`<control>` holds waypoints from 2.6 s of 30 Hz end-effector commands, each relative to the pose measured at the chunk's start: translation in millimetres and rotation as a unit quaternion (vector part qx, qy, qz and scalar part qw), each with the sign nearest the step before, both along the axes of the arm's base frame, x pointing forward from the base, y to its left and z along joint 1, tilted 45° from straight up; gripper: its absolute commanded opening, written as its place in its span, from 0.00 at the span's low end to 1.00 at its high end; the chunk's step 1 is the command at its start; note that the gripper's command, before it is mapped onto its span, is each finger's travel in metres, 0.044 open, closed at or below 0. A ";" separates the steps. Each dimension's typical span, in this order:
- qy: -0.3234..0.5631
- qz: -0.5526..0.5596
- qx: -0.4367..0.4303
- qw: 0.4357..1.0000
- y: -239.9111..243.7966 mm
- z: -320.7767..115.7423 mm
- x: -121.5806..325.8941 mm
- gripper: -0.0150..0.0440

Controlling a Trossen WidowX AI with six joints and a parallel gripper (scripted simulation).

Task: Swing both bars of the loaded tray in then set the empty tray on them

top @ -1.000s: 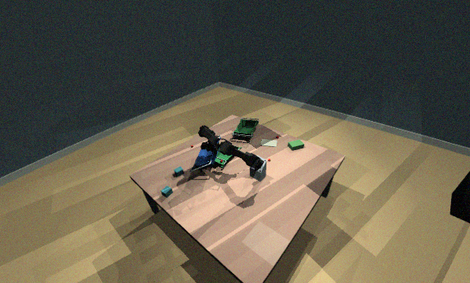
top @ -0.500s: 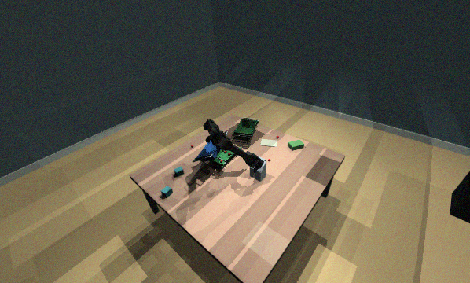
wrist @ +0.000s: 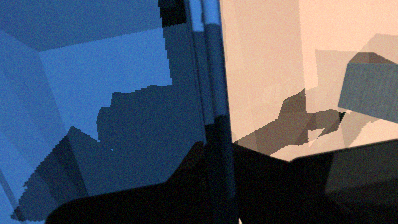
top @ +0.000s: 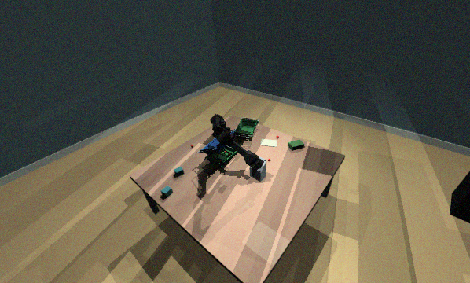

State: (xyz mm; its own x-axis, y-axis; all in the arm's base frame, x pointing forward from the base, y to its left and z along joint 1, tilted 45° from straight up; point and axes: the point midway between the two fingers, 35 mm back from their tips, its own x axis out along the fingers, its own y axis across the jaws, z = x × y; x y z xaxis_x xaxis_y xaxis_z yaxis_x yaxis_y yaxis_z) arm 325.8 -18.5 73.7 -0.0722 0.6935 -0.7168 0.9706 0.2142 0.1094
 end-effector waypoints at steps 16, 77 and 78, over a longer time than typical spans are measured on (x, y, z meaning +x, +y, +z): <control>0.002 -0.028 0.002 1.000 -21.7 -8.9 4.5 0.25; 0.002 -0.028 0.002 1.000 8.8 -39.7 3.5 0.25; 0.002 -0.028 0.003 1.000 10.0 -40.8 3.3 0.25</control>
State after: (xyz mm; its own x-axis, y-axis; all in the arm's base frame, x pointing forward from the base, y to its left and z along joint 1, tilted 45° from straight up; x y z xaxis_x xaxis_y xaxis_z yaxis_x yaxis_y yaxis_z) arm 327.1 -8.1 34.1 -0.0615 0.6967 -0.7147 0.9789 0.1821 0.0932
